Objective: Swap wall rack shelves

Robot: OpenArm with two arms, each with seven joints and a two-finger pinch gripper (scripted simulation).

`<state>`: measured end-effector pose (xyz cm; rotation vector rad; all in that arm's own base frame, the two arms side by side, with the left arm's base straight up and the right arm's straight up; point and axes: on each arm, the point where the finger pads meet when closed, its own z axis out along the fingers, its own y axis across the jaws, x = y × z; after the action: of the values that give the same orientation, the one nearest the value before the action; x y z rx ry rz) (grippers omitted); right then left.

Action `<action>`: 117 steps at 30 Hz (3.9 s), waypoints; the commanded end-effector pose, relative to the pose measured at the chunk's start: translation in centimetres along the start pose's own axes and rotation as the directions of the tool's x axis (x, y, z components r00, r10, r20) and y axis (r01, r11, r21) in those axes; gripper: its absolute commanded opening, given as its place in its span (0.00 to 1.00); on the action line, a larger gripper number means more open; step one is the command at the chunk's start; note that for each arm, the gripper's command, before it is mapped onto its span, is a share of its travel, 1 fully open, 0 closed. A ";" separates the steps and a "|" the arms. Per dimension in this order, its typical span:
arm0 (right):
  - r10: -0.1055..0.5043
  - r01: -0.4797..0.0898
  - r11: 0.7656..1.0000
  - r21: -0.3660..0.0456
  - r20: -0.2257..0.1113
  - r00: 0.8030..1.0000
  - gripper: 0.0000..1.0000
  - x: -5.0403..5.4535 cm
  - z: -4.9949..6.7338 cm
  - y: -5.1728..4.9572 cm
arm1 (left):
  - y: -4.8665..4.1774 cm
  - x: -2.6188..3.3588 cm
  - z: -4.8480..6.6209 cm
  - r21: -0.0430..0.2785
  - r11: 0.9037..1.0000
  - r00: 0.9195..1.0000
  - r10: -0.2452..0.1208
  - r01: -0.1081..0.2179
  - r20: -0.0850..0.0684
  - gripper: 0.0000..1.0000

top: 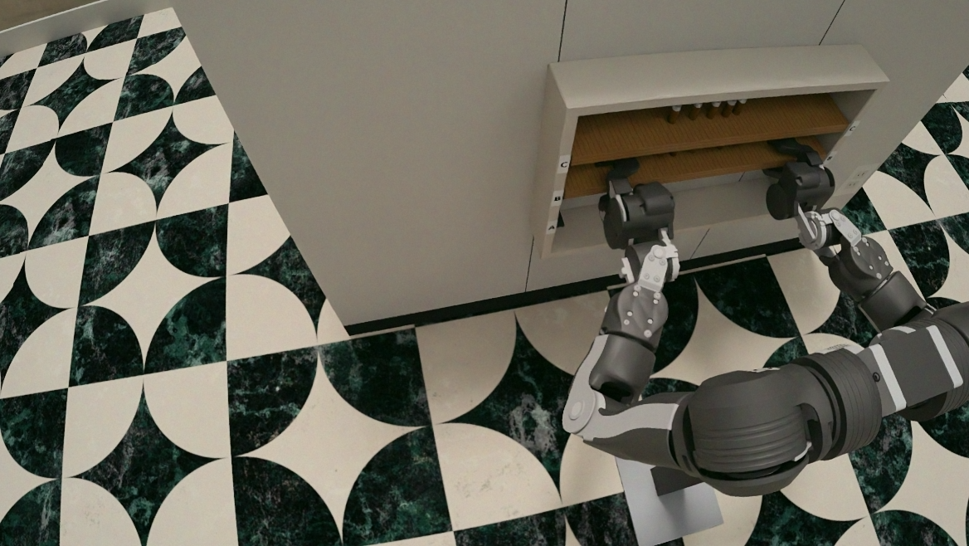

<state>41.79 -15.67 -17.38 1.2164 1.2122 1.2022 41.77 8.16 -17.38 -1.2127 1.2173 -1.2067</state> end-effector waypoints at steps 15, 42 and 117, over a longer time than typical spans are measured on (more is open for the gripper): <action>0.001 -0.001 1.000 -0.008 -0.004 1.000 0.00 0.1 0.0 1.2 | -1.18 -0.07 0.1 0.008 1.000 1.000 -0.001 0.001 0.003 0.00; 0.001 -0.001 1.000 -0.008 -0.004 1.000 0.00 0.1 -1.1 2.2 | -2.20 -0.07 -1.1 0.008 1.000 1.000 -0.001 0.001 0.003 0.00; 0.001 -0.001 1.000 -0.008 -0.004 1.000 0.00 0.1 -9.5 2.2 | -1.98 -0.04 -9.5 0.008 1.000 1.000 -0.001 0.001 0.003 0.00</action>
<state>32.26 -15.61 -16.25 1.2463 1.2374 1.1873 32.33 8.22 -16.21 -1.2345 1.2374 -1.1947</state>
